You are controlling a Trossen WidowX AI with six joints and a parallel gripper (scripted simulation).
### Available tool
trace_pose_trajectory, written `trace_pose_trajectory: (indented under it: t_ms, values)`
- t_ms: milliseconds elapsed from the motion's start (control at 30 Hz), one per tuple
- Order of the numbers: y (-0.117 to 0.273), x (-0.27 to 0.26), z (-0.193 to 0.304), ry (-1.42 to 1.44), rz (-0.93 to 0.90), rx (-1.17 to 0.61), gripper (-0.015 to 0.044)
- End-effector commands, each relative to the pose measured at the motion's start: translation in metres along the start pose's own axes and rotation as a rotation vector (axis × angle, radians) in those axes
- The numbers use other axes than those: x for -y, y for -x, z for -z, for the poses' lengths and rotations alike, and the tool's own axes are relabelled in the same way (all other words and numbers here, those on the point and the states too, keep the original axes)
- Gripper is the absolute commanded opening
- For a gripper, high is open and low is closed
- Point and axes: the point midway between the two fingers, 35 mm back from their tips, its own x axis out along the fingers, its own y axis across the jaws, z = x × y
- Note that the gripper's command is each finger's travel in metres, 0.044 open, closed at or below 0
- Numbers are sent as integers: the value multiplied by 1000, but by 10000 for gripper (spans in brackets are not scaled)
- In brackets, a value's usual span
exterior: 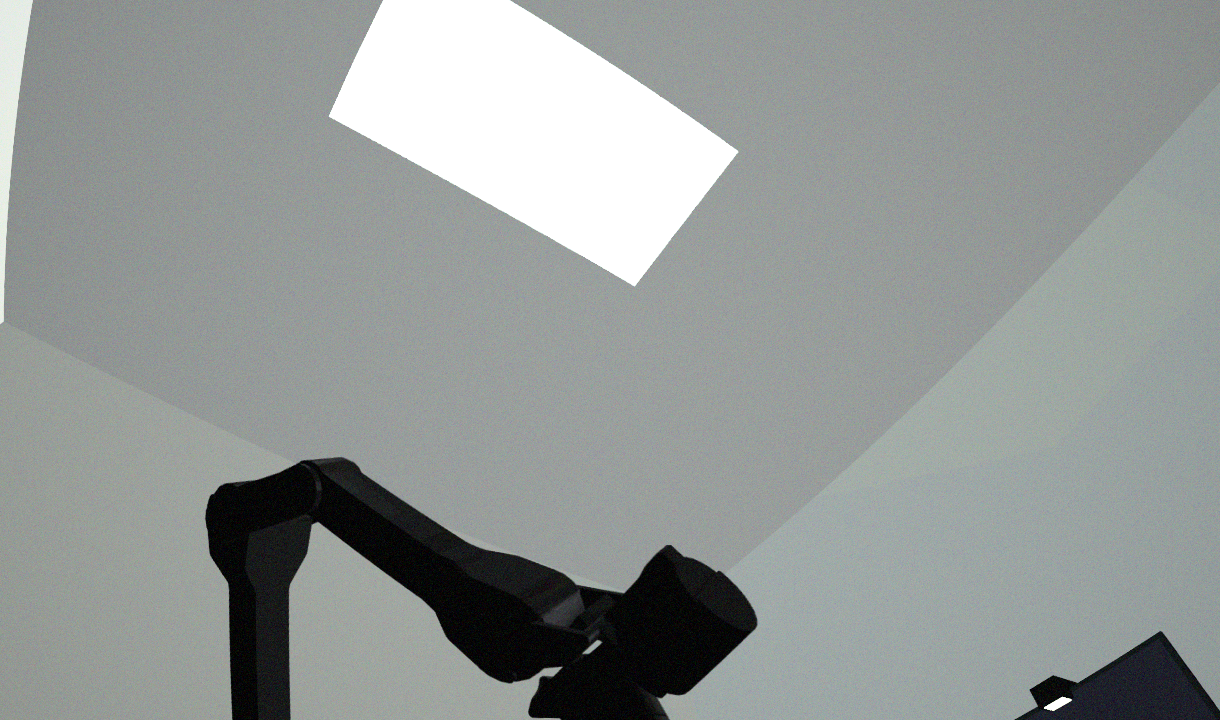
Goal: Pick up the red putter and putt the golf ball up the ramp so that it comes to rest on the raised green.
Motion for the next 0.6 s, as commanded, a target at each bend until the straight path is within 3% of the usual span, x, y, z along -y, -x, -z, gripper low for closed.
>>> trace_pose_trajectory:
  t_ms: [0, 300, 567]
  values:
    - [-6, -71, -7, 288, -68, -54, 440]
    - [-17, -208, 32, 911, -183, -235, 440]
    - [-23, -217, 37, 976, -179, -272, 440]
